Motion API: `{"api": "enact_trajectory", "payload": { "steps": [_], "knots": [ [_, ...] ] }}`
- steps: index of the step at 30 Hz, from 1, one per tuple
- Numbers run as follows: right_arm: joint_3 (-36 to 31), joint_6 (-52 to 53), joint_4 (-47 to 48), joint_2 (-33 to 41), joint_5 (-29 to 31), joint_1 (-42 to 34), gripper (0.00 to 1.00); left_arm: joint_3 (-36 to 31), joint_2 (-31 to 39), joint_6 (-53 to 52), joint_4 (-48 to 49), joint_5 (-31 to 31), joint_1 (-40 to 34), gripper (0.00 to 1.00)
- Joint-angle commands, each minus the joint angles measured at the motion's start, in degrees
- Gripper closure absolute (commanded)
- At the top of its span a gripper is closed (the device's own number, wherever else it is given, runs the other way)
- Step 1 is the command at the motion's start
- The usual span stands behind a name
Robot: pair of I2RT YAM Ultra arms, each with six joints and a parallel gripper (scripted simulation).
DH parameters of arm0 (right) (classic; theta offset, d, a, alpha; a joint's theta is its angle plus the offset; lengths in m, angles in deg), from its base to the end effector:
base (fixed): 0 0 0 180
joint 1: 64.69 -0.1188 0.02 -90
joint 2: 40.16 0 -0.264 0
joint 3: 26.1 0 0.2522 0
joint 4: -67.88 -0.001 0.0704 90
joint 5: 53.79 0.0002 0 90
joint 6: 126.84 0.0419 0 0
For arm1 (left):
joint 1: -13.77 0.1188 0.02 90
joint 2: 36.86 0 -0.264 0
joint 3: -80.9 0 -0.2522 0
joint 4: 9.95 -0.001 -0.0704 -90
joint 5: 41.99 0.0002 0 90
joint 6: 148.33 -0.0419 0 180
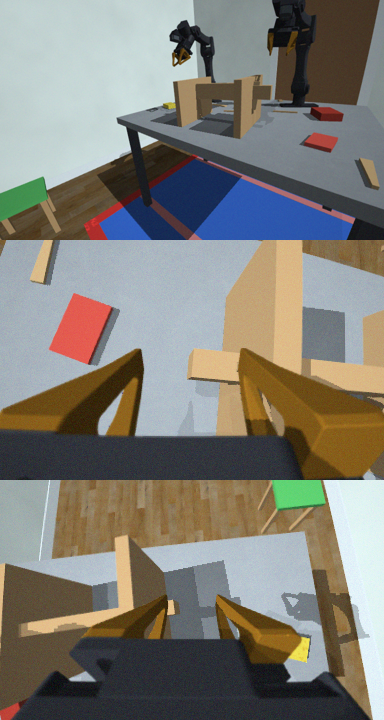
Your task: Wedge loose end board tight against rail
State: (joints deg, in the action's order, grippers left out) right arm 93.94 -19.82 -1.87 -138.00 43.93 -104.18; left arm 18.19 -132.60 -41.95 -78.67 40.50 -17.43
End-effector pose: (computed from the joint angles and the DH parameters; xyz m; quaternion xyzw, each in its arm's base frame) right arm 0.2846 0.2285 0.3929 -0.1573 0.9170 0.1157 0.3479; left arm 0.3087 -0.1794 0.3919 0.0961 0.9243 -0.0912 0.3580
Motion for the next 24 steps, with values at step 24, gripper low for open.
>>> {"api": "enact_trajectory", "payload": {
  "steps": [24],
  "knots": [
    [23.63, 8.07, -25.38, -15.26, 4.61, -17.83, 0.47, 21.96, -14.75, 7.64, -24.96, -4.07, -14.07, 0.46]
  ]
}}
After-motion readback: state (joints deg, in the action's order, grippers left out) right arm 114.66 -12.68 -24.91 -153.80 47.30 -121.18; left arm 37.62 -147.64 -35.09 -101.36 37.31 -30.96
